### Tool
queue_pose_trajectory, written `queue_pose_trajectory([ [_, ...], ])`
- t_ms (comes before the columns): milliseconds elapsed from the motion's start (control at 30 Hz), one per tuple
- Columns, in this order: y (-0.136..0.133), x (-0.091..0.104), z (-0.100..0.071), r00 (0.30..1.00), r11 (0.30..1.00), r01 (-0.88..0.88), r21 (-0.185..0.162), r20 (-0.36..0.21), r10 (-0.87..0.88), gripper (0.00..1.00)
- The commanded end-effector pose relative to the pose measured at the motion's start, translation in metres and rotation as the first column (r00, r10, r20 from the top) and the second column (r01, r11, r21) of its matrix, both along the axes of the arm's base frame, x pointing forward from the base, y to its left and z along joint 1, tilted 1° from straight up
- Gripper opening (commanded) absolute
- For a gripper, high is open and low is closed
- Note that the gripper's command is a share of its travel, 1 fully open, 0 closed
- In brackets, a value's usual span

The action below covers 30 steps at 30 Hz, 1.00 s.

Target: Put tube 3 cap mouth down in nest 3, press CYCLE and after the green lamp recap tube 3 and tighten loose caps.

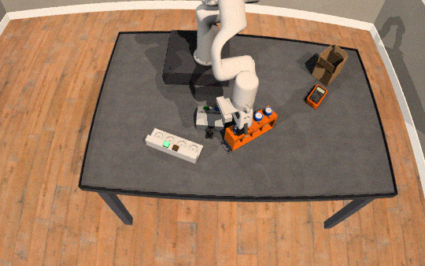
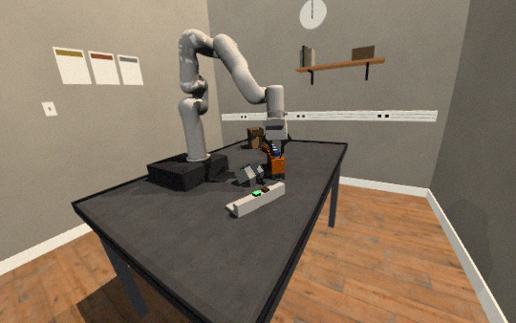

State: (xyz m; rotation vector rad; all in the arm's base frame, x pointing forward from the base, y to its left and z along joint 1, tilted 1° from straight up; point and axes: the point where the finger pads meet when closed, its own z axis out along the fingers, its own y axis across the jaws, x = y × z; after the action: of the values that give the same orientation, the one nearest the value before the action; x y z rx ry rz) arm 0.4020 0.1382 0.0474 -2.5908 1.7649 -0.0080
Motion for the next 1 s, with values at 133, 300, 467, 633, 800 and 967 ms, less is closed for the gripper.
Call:
queue_pose_trajectory([
  [133,0.0,0.001,0.02,1.0,1.0,0.0,-0.003,0.005,0.0,0.46],
  [300,0.0,0.001,0.035,1.0,1.0,0.0,-0.003,0.005,0.0,0.46],
  [467,0.0,0.001,0.045,1.0,1.0,0.0,-0.003,0.005,0.0,0.46],
  [633,-0.023,-0.022,0.044,0.952,0.952,0.305,0.001,0.004,-0.305,0.0],
  [800,-0.04,-0.038,0.044,0.92,0.92,0.391,0.002,0.004,-0.391,0.0],
  [967,-0.051,-0.048,0.037,0.92,0.92,0.391,0.002,0.004,-0.391,0.0],
])
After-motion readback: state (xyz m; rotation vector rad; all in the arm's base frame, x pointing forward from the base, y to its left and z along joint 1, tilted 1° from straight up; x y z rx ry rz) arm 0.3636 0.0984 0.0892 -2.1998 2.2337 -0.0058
